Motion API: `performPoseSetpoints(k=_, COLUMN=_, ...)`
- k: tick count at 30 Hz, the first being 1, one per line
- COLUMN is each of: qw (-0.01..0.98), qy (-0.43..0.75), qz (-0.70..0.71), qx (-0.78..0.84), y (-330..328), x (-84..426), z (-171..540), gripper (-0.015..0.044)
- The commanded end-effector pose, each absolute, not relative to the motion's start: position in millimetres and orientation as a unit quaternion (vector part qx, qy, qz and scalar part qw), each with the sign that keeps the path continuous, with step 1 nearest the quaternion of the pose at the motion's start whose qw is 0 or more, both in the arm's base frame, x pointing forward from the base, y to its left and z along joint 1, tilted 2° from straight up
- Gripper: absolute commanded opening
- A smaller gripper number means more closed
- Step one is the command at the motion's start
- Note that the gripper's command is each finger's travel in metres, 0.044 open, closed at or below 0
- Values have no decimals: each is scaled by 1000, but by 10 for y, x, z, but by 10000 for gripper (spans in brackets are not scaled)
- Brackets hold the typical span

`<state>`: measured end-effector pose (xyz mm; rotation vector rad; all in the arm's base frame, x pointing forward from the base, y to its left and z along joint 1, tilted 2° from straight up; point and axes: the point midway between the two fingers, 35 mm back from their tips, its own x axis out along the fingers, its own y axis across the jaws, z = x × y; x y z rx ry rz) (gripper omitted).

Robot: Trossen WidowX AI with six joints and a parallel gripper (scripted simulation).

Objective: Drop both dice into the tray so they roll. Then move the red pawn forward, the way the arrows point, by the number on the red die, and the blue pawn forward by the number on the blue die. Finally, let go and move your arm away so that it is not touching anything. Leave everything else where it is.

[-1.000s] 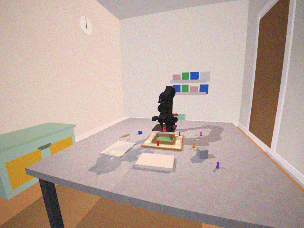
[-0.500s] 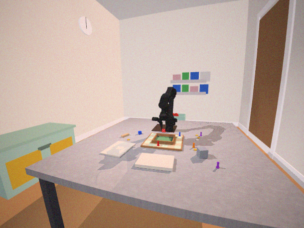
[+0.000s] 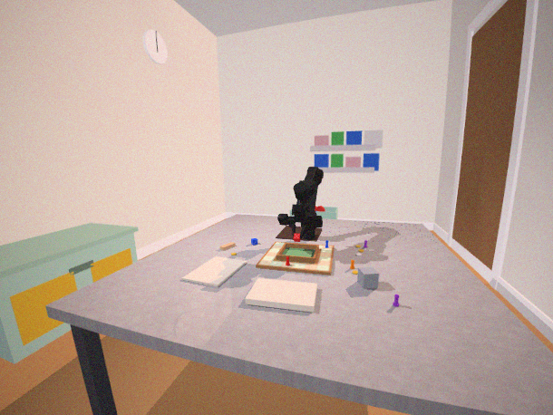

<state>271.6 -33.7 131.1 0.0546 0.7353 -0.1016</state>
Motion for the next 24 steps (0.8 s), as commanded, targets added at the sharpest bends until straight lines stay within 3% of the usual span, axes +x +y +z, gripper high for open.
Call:
performPoseSetpoints(k=1, qw=944, qy=325, qz=-50, qx=27, y=-333, x=2713, z=1314, gripper=0)
performPoseSetpoints(k=9, qw=944, qy=326, qz=-50, qx=27, y=-303, x=2425, z=1534, gripper=0)
performPoseSetpoints(k=24, qw=944, qy=326, qz=-50, qx=27, y=-302, x=2419, z=1523, gripper=0)
